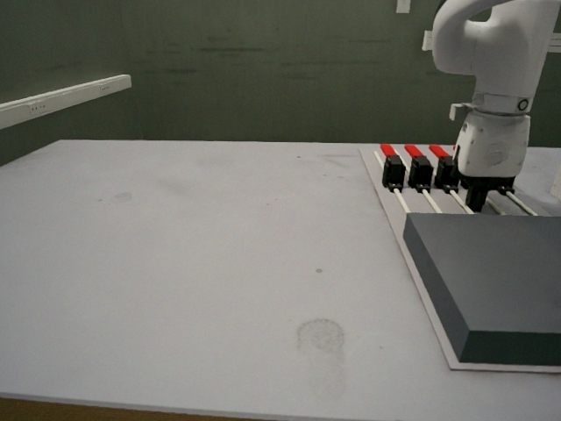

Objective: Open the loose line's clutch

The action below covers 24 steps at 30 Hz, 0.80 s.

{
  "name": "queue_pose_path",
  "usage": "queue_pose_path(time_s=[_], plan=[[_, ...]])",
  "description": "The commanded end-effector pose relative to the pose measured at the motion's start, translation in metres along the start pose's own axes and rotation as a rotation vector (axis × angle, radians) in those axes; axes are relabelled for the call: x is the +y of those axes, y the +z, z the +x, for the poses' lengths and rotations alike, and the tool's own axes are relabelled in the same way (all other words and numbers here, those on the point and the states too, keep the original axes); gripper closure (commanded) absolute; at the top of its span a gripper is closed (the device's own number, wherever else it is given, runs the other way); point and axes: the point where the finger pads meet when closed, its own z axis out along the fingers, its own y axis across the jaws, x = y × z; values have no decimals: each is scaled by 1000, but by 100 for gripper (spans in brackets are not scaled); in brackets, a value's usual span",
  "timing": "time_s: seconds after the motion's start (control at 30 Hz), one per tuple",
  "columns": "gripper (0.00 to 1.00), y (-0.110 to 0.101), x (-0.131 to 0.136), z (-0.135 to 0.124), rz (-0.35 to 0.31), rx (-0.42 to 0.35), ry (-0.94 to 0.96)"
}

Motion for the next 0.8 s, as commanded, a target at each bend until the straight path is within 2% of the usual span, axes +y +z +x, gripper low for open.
queue_pose_path(time_s=[0.0,0.43,0.6,0.77], plan=[[100,0,2,0,1,0,0],[100,-2,3,0,1,0,0],[100,-9,3,0,1,0,0],[100,-30,3,0,1,0,0]])
